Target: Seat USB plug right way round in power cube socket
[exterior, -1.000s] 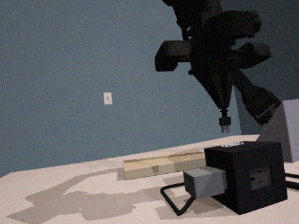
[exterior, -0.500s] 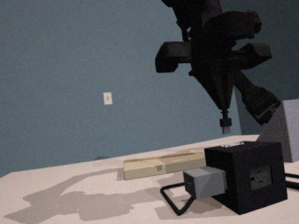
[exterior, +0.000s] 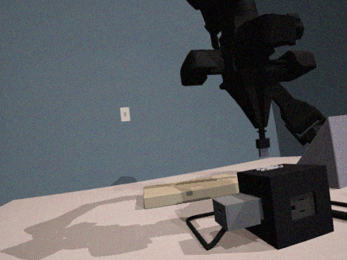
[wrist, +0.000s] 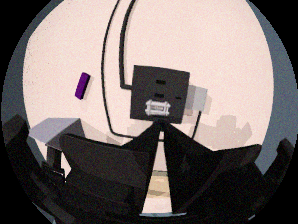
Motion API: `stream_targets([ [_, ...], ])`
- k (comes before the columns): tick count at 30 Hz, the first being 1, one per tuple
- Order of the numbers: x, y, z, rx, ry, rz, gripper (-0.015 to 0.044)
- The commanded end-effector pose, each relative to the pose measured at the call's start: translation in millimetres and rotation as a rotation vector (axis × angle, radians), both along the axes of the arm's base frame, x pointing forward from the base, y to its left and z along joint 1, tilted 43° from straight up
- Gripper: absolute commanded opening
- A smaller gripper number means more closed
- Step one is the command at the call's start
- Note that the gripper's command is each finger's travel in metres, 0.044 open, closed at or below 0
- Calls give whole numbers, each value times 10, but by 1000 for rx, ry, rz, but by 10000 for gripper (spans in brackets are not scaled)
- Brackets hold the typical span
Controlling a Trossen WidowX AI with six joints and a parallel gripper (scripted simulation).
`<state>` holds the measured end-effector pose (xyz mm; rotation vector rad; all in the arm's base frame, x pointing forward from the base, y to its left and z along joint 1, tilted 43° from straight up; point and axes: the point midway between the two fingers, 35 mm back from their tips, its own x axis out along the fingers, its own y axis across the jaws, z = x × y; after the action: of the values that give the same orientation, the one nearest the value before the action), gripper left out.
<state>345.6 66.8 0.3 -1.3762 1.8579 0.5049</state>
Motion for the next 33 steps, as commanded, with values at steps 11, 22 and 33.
stream_targets([
  [11, -15, -11, -26, 9, 1, -3, 0],
  [22, -17, -16, -39, 14, -4, -5, 0],
  [33, -19, -20, -52, 19, -9, -8, 0],
])
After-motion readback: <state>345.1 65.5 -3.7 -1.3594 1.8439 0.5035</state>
